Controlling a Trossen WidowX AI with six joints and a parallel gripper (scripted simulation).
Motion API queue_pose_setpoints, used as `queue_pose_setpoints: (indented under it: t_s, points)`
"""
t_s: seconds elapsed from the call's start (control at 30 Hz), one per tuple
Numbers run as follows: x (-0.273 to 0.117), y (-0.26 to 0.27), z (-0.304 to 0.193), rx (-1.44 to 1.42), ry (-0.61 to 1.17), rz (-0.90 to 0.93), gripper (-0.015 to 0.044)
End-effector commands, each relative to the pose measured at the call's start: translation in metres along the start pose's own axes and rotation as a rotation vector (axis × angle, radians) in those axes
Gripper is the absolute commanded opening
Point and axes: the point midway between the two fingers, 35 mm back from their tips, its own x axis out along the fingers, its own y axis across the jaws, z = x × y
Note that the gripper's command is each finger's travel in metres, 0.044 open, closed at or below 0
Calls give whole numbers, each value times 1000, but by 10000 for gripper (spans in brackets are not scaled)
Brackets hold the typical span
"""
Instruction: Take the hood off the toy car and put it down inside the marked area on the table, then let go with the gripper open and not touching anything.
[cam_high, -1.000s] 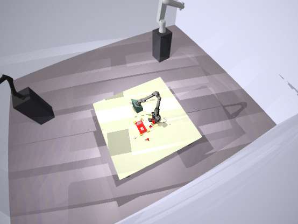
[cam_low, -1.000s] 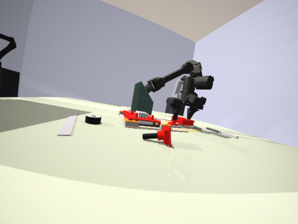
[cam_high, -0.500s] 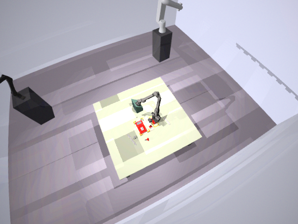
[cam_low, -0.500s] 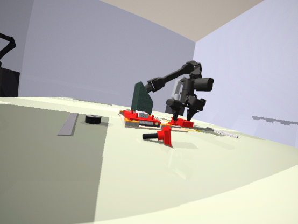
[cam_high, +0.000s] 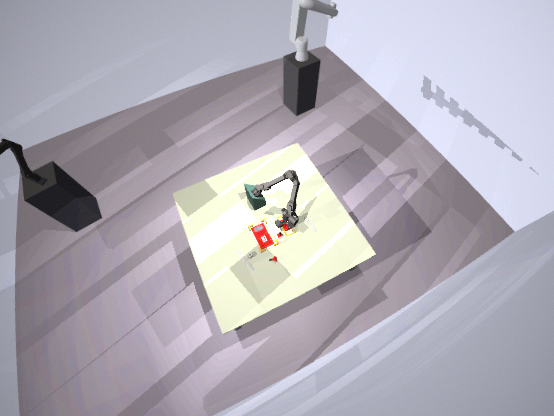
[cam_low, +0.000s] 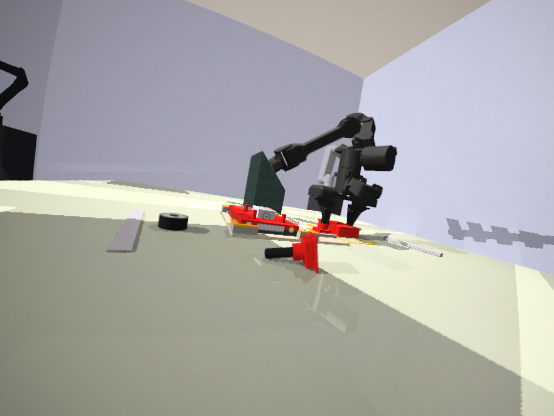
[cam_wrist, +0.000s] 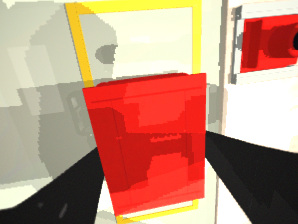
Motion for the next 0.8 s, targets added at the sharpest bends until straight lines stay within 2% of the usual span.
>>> queue_pose_setpoints:
  t_s: [0.0,0.2,0.33,0.53,0.77]
  points:
    - [0,0,0,-1,-1,0,289]
    - [0,0,0,-1,-1,0,440]
    - [-18,-1,2,-1,-2,-4,440]
    - [-71,0,0,0,-4,-5,440]
    - [-72,0,0,0,-4,-5,440]
